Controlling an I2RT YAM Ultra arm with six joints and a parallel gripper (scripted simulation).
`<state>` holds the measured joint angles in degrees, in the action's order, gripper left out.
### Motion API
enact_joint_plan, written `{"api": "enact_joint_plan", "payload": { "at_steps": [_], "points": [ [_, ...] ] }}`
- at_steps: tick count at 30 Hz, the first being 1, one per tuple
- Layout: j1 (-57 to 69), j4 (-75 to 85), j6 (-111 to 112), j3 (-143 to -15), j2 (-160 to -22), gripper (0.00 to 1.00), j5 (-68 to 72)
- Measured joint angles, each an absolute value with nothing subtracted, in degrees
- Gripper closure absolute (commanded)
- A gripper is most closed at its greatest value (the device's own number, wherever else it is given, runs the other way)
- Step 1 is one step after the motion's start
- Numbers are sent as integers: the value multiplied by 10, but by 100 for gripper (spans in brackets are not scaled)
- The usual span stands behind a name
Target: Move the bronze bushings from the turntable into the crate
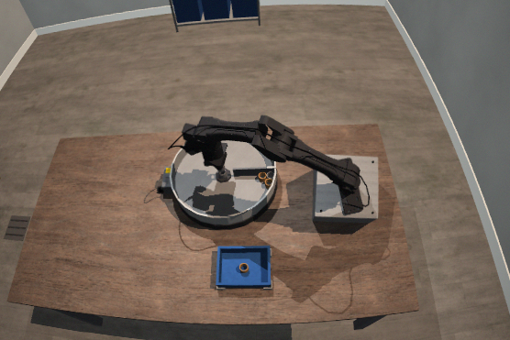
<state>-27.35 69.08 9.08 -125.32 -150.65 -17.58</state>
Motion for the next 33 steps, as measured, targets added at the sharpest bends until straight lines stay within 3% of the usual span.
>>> {"api": "enact_joint_plan", "payload": {
  "at_steps": [33],
  "points": [
    [-274, 680, 90, -1242, -1506, 100, -176]
  ]
}}
